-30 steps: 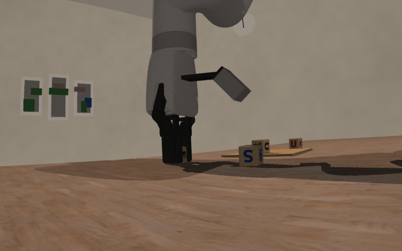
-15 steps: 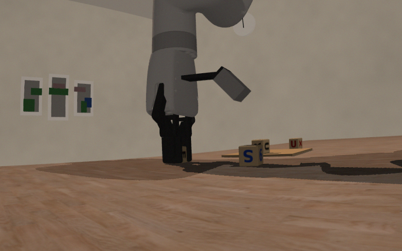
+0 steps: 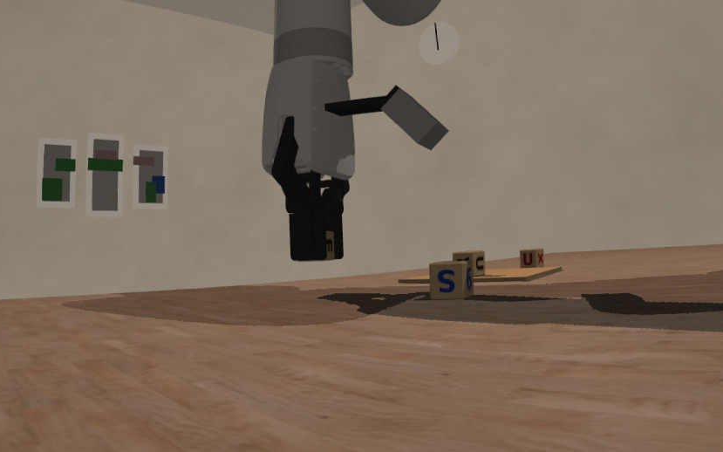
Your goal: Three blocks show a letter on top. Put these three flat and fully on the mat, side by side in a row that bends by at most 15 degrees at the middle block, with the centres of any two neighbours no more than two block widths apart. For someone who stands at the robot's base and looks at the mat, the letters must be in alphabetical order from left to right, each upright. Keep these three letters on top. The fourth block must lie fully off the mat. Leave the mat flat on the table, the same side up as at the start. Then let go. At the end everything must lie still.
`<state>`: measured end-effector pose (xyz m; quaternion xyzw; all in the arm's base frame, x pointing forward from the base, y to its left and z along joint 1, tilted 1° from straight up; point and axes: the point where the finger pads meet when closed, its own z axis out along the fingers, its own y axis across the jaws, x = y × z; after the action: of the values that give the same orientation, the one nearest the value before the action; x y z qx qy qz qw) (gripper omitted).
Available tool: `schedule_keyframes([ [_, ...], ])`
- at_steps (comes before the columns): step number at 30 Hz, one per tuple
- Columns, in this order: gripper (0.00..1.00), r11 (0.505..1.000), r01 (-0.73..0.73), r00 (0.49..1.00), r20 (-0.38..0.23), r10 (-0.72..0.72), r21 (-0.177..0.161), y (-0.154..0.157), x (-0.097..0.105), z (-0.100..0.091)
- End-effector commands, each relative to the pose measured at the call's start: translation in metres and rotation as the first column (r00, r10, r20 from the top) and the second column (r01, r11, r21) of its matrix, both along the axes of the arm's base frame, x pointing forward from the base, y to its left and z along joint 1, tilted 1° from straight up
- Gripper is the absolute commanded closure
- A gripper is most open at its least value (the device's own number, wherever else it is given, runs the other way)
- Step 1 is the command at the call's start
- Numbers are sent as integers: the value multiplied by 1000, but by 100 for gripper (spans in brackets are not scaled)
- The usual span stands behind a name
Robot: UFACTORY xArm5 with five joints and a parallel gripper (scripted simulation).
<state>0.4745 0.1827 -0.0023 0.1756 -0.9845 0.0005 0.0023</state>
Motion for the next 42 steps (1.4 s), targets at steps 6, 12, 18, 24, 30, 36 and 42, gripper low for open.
schedule_keyframes([
  [6, 79, 1000, 0, 1000, 4, 0, 2, 1, 1, 58],
  [12, 79, 1000, 0, 1000, 4, 0, 2, 2, 1, 72],
  [18, 79, 1000, 0, 1000, 4, 0, 2, 2, 1, 72],
  [24, 79, 1000, -7, 1000, 4, 7, 2, 0, 1, 73],
  [30, 79, 991, -134, 991, 5, 134, 2, -22, -2, 74],
  [36, 79, 964, -264, 964, 5, 264, 2, -44, -6, 76],
  [42, 79, 914, -407, 914, 6, 407, 2, -69, -12, 78],
])
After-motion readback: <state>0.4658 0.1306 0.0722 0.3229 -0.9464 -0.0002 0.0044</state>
